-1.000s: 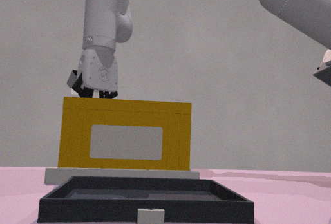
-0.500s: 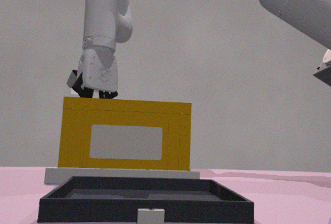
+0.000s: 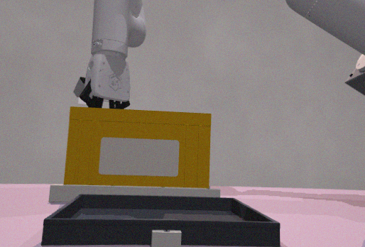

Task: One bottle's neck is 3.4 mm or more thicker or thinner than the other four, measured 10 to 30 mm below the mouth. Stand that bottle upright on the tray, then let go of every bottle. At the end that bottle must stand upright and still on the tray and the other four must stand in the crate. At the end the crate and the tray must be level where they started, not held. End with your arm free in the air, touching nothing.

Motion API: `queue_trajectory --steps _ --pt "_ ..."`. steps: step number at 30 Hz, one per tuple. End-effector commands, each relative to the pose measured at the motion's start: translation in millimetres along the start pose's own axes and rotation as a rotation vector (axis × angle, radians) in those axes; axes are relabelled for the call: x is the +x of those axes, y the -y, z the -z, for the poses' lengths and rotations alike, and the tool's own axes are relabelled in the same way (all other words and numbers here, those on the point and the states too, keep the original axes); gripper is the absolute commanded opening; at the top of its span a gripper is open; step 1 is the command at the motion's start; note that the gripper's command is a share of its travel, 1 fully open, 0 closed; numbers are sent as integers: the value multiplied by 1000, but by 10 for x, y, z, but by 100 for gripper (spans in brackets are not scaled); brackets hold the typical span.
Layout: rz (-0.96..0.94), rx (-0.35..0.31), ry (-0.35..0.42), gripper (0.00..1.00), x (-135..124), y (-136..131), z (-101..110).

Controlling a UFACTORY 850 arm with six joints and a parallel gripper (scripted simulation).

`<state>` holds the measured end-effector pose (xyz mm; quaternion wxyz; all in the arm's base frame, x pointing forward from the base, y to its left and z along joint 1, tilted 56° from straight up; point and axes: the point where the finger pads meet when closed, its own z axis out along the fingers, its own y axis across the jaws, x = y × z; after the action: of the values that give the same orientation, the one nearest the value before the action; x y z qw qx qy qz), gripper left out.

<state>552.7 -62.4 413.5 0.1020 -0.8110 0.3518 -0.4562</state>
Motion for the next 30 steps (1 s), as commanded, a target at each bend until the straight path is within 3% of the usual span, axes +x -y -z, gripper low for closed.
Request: queue_trajectory --steps 1,2,3,30 --pt "0 1 -1 0 4 4 3" --pt "0 1 -1 0 4 4 3" --pt "0 1 -1 65 4 4 3" --pt "0 1 -1 65 4 4 3"
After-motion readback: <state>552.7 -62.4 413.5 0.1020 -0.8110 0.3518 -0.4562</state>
